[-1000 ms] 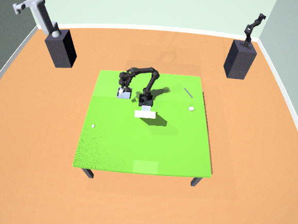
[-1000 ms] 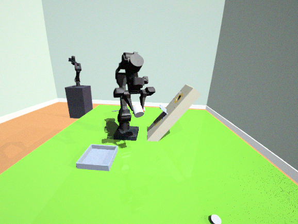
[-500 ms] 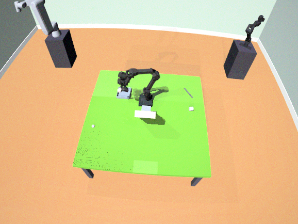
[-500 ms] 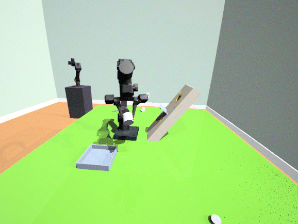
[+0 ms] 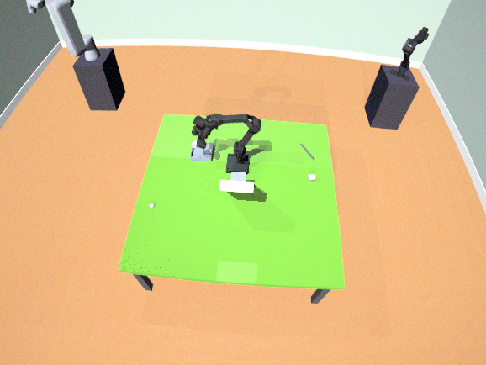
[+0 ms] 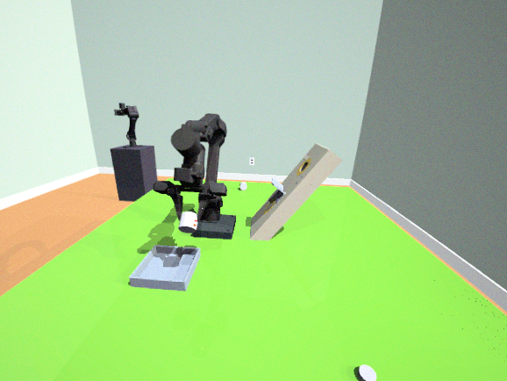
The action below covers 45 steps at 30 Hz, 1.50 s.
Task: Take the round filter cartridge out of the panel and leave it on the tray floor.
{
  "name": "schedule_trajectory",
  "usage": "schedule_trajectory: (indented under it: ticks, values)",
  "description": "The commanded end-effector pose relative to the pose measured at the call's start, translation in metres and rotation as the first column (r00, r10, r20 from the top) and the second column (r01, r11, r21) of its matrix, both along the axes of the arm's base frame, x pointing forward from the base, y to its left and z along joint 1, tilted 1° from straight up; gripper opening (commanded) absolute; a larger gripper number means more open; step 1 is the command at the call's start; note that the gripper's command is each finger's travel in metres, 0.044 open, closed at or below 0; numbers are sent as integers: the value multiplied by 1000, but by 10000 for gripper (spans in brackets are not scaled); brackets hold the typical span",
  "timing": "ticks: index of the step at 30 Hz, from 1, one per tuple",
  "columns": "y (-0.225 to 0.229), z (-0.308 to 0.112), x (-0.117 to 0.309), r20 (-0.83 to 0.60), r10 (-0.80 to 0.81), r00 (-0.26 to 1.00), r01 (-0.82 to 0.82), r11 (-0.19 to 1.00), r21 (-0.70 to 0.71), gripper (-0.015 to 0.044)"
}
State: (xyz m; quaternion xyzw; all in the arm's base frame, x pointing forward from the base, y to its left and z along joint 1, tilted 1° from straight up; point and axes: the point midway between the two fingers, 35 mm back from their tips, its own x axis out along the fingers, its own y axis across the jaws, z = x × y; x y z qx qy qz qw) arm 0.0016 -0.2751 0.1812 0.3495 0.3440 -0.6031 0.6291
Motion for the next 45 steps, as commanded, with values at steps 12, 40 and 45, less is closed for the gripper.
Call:
schedule_trajectory:
  ticks: [12, 40, 45]
  values:
    - [15, -57, -69, -1, -263, 965, 263, 965, 0, 0]
    - [14, -129, -67, 2, -260, 966, 260, 966, 6, 26]
    - [14, -129, -67, 2, -260, 966, 260, 966, 6, 157]
